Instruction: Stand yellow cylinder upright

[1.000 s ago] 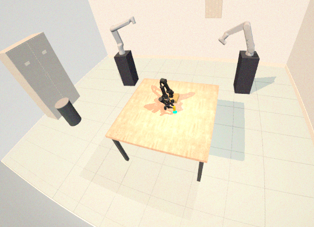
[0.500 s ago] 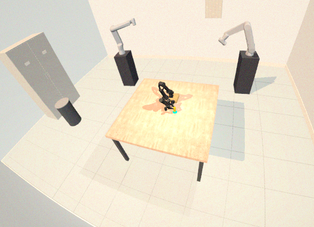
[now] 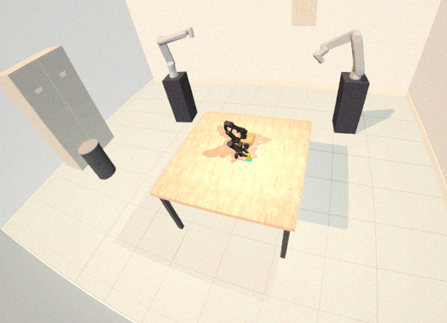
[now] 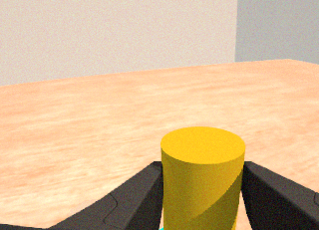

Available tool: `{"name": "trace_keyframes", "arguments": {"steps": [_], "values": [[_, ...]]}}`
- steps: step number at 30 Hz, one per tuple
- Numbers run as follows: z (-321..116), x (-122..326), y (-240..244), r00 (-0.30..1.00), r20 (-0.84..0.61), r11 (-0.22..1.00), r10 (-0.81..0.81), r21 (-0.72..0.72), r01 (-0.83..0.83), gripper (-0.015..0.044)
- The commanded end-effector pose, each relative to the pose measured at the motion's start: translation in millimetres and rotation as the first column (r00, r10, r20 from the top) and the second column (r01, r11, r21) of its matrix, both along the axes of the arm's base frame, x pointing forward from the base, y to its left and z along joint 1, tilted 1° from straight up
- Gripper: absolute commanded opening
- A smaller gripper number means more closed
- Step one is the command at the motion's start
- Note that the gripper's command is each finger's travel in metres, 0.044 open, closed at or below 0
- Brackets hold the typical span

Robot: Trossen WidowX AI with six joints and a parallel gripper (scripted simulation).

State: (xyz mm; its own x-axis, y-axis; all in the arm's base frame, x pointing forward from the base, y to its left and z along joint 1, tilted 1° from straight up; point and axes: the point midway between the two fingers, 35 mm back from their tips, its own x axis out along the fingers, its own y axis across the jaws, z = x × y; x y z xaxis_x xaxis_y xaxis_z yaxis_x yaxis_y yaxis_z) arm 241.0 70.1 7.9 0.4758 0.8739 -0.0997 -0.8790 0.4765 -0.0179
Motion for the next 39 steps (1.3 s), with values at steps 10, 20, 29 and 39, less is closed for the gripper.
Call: {"name": "trace_keyframes", "arguments": {"steps": [10,20,29,39], "values": [[-1,1,0,1.0,-0.002,1.0,-0.002,0.001,0.002,0.0236],[-1,1,0,1.0,-0.002,1.0,-0.002,0.001,0.002,0.04],[19,7,-3,1.0,-0.001,1.0,-0.001,0.001,0.001,0.04],[47,10,-4,1.0,0.0,1.0,0.001,0.001,-0.001,0.04]]}}
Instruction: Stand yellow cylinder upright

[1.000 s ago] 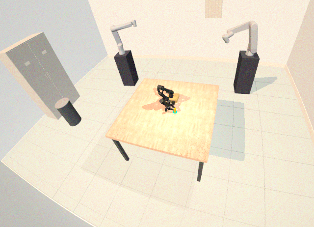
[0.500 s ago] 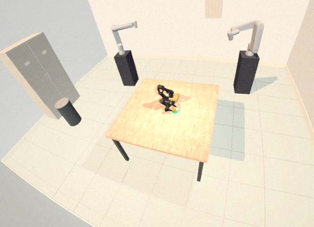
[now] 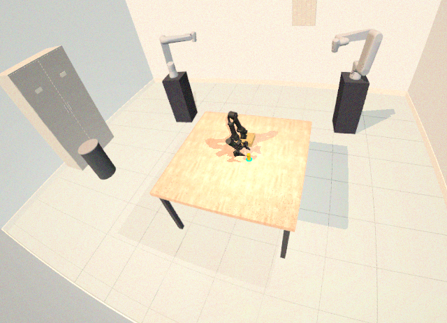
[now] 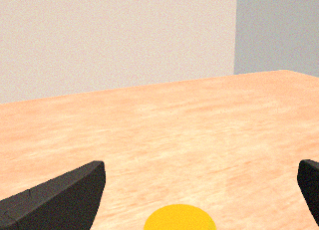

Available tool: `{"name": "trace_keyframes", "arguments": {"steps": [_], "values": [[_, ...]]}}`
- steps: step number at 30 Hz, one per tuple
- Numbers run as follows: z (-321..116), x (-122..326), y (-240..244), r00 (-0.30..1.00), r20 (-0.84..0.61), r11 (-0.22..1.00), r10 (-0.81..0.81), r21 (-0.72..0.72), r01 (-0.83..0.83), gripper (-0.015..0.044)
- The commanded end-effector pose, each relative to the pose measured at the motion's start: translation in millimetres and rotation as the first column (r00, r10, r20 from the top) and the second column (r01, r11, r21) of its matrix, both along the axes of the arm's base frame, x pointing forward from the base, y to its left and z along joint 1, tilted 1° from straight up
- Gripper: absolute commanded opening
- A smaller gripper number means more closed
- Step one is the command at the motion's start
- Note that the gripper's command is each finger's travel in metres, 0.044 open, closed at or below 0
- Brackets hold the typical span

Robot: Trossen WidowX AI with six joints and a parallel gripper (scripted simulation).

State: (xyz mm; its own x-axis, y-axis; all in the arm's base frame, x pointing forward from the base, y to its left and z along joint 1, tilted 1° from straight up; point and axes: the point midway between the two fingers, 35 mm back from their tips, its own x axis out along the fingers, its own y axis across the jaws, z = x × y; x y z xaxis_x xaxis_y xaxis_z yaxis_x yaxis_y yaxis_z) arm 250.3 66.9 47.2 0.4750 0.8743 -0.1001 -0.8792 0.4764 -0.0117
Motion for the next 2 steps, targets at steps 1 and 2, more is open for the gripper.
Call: {"name": "trace_keyframes", "arguments": {"steps": [1,2], "values": [[10.9,0.8,-0.3,1.0,0.006,1.0,0.0,-0.002,0.0,0.04],[13.8,0.7,-0.3,1.0,0.006,1.0,0.001,-0.002,-0.001,0.04]]}}
